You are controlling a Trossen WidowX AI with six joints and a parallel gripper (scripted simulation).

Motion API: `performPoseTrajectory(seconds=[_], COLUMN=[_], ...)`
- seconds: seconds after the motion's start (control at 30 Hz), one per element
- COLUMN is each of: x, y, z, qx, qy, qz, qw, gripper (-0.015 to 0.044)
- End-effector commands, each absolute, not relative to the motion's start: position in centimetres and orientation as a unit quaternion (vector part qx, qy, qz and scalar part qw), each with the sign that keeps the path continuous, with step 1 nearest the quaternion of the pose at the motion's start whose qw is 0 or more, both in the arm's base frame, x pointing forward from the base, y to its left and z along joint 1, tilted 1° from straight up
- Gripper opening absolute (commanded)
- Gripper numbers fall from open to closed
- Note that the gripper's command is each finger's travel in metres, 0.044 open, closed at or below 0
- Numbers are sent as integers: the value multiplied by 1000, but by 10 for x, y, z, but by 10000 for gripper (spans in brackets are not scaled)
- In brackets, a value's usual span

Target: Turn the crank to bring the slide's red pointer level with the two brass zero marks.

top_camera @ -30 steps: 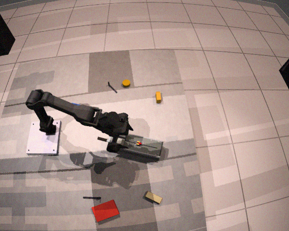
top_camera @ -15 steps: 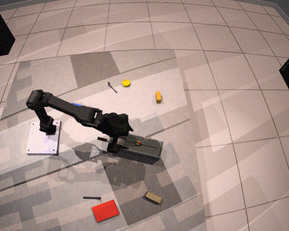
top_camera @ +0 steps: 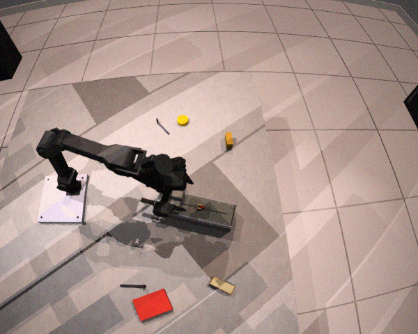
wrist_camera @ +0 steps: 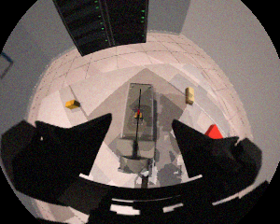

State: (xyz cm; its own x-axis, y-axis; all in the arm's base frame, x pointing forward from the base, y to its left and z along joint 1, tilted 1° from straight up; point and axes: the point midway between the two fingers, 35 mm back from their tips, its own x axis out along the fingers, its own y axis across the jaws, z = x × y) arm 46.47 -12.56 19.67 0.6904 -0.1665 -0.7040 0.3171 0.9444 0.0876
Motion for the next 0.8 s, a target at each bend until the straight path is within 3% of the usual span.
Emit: performPoseTrajectory(seconds=[0.0,0.77], x=[459,335], y=[-125,-102], z=[209,204], qx=[100,66], qy=[367,372], qz=[-132,-145], qw=[915,914], gripper=[440,440])
